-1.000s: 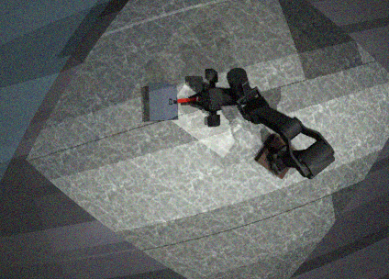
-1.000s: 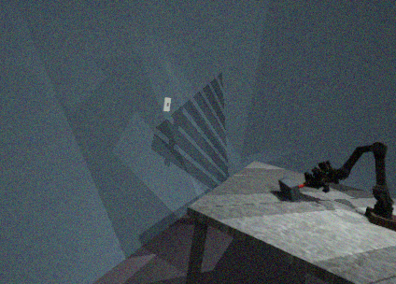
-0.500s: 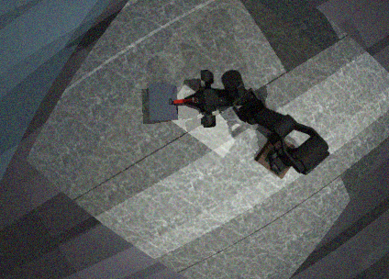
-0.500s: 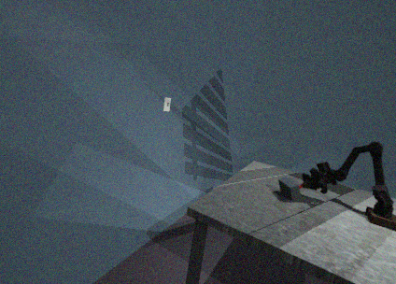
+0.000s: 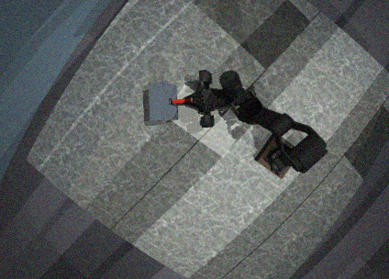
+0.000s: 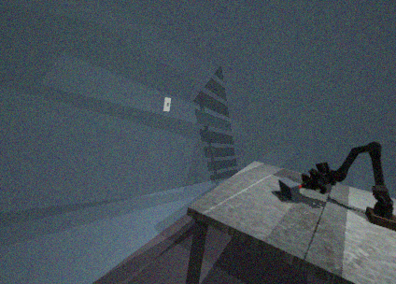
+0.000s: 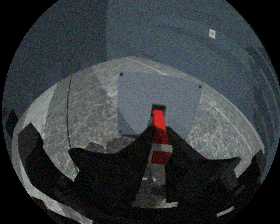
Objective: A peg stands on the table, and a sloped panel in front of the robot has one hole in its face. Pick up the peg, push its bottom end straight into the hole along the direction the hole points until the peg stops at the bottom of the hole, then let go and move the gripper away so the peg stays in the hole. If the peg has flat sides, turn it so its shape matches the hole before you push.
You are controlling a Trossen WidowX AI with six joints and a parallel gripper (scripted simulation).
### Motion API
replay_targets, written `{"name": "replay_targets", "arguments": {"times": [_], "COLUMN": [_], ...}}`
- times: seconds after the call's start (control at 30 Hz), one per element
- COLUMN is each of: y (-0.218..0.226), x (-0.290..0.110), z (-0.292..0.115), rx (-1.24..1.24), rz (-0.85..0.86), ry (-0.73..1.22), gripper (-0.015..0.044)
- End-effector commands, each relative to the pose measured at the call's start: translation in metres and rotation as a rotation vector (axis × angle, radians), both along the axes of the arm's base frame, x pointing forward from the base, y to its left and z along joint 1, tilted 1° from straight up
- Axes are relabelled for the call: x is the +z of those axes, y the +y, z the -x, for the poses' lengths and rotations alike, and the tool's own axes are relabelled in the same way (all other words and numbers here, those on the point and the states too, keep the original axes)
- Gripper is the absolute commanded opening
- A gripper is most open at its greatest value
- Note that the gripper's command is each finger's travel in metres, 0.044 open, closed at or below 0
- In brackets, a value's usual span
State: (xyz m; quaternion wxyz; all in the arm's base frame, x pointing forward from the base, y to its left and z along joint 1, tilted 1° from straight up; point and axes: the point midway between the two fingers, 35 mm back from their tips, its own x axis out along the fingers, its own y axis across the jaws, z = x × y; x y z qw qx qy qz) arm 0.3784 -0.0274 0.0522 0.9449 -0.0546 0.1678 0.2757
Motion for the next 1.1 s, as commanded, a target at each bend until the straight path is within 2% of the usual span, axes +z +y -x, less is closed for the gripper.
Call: {"name": "replay_targets", "arguments": {"times": [0.0, 1.07], "y": [0.0, 0.005], "x": [0.0, -0.005], "z": [0.0, -0.013], "rx": [0.002, 0.002], "rz": [0.001, 0.0], "ry": [-0.001, -0.002], "gripper": [0.0, 0.0]}}
